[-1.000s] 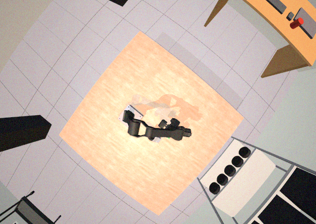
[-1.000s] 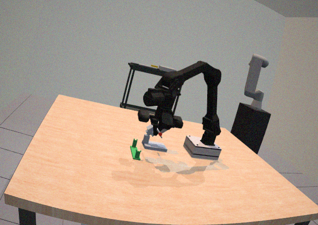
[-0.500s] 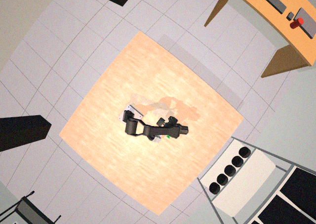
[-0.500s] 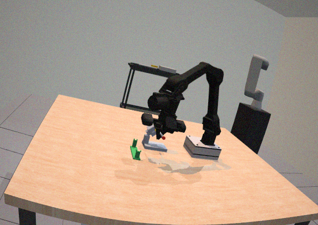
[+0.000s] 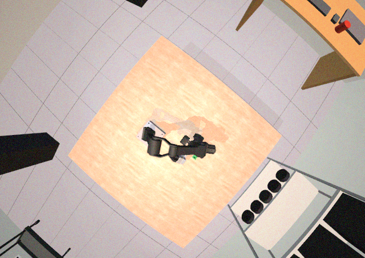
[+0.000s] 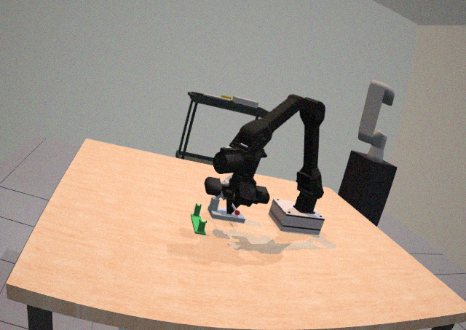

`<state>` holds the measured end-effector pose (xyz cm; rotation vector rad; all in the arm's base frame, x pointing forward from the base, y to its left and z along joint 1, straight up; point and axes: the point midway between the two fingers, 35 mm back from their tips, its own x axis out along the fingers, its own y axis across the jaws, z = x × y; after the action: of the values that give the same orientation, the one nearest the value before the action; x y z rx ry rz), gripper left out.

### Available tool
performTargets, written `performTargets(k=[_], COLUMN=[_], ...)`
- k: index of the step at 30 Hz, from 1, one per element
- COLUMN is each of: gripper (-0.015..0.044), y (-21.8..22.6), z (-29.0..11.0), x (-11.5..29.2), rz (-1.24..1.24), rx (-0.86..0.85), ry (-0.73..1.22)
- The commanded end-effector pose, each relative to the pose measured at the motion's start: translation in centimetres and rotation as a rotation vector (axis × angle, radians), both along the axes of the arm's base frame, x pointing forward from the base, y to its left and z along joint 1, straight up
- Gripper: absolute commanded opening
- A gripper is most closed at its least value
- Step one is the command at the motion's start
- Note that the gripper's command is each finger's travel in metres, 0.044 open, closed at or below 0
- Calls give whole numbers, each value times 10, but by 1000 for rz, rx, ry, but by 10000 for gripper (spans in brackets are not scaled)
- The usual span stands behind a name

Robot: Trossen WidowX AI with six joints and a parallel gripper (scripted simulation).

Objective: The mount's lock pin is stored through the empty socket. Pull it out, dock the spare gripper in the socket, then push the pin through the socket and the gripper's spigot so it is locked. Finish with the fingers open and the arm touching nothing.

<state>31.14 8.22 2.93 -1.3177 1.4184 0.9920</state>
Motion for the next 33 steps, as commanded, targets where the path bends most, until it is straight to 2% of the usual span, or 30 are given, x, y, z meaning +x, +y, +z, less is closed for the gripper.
performTargets(k=[1, 33], gripper=[0, 0], y=[-3, -23], z=[2, 1], x=[0, -3], rz=[1, 0], rx=[3, 4], ry=[-2, 5])
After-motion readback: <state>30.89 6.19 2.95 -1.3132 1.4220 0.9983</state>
